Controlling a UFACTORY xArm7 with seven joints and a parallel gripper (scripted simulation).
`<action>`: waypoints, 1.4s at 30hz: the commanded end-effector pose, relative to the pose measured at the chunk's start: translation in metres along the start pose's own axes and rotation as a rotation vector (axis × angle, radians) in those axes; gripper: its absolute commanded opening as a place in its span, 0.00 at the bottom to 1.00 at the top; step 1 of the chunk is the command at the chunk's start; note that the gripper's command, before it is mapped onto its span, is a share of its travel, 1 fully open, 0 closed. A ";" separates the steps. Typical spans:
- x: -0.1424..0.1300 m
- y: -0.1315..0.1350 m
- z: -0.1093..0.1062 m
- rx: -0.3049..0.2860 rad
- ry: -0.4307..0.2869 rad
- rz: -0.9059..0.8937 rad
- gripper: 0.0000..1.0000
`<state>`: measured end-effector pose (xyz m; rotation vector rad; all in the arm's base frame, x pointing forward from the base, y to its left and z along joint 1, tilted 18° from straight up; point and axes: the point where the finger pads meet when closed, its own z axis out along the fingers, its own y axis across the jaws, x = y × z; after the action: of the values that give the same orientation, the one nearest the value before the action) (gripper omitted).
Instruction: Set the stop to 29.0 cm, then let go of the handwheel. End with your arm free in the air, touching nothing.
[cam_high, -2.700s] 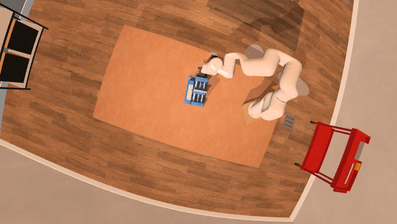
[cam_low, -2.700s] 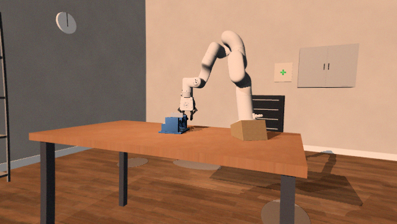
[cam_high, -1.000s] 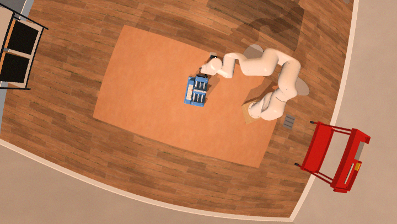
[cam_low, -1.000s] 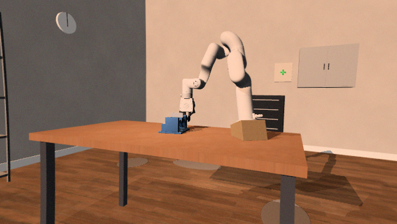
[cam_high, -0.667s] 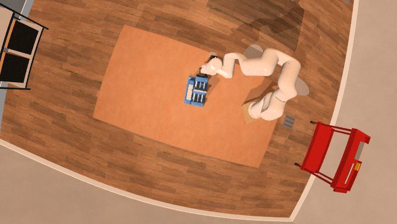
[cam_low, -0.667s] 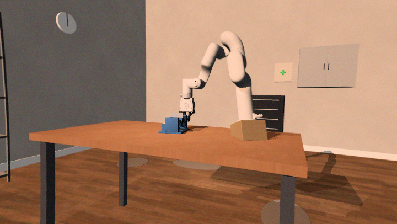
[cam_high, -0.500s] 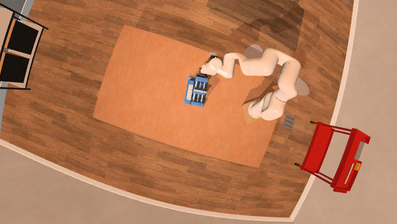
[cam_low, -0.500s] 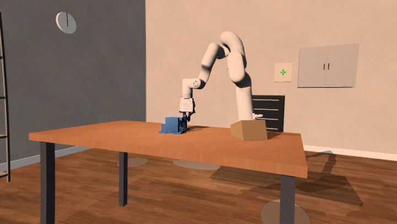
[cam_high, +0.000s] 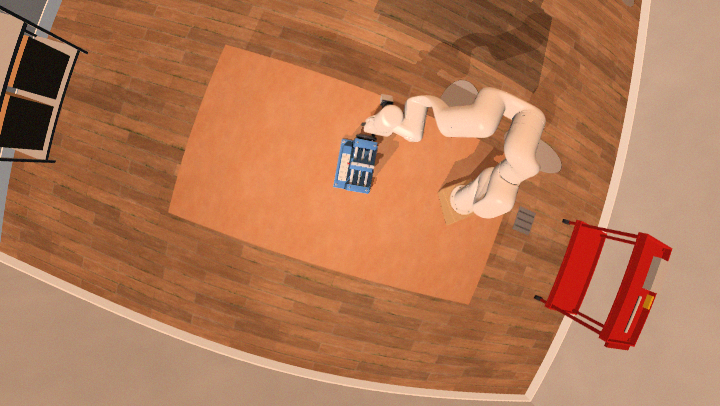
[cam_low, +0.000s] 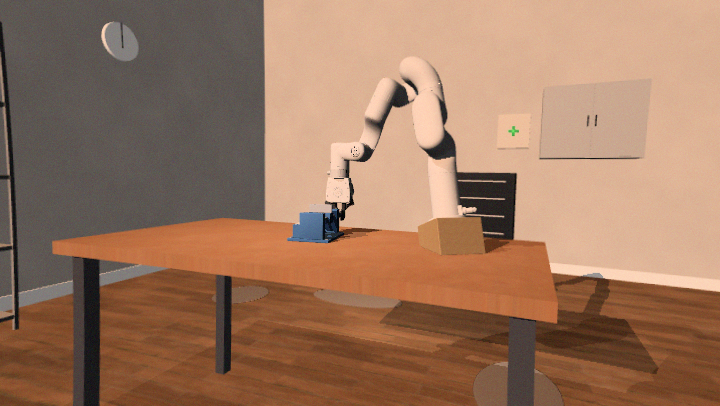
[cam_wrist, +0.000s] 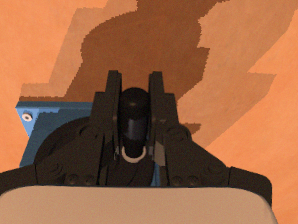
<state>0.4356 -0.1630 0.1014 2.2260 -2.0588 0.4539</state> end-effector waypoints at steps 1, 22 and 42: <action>0.000 0.000 0.000 0.001 0.001 0.000 0.06; 0.000 -0.001 0.001 0.001 0.001 0.000 0.06; 0.000 -0.001 0.003 0.001 0.001 0.000 0.06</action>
<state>0.4369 -0.1637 0.0987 2.2259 -2.0589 0.4538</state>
